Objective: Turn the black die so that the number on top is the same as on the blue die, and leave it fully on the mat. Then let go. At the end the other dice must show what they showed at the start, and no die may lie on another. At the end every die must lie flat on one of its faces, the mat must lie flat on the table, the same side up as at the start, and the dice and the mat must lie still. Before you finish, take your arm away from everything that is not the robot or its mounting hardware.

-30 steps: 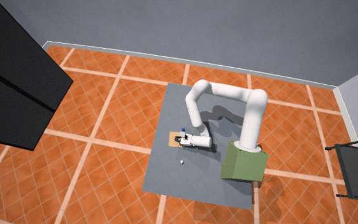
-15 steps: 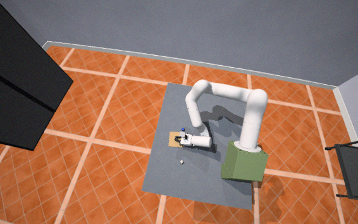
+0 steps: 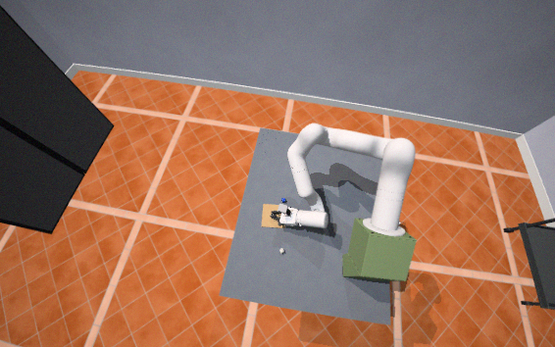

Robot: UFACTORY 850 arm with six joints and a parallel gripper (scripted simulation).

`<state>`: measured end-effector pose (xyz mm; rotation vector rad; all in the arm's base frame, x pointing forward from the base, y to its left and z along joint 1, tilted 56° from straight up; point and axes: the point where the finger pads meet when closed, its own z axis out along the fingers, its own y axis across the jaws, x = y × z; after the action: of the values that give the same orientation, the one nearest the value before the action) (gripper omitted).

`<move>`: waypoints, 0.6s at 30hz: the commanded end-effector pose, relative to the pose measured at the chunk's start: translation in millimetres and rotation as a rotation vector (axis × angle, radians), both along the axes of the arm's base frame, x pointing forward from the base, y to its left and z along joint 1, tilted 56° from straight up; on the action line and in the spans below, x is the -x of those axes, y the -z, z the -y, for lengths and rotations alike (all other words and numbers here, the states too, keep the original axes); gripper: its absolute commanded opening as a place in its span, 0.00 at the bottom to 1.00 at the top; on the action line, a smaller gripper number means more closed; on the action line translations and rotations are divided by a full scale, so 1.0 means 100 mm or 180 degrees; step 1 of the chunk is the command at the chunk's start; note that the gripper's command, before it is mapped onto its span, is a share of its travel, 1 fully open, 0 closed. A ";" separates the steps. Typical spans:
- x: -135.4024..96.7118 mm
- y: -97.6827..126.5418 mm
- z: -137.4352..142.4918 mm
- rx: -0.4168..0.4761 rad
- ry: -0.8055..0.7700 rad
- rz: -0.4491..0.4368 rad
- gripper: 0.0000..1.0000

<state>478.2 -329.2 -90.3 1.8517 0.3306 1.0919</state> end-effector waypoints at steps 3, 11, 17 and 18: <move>0.00 0.00 0.00 0.0000 -0.0002 0.0001 0.19; 0.00 0.00 0.00 0.0000 -0.0002 0.0001 0.32; 0.00 0.00 0.00 0.0000 -0.0002 0.0001 0.36; 0.00 0.00 0.00 0.0000 -0.0002 0.0001 0.36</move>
<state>478.2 -329.2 -90.3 1.8517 0.3306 1.0919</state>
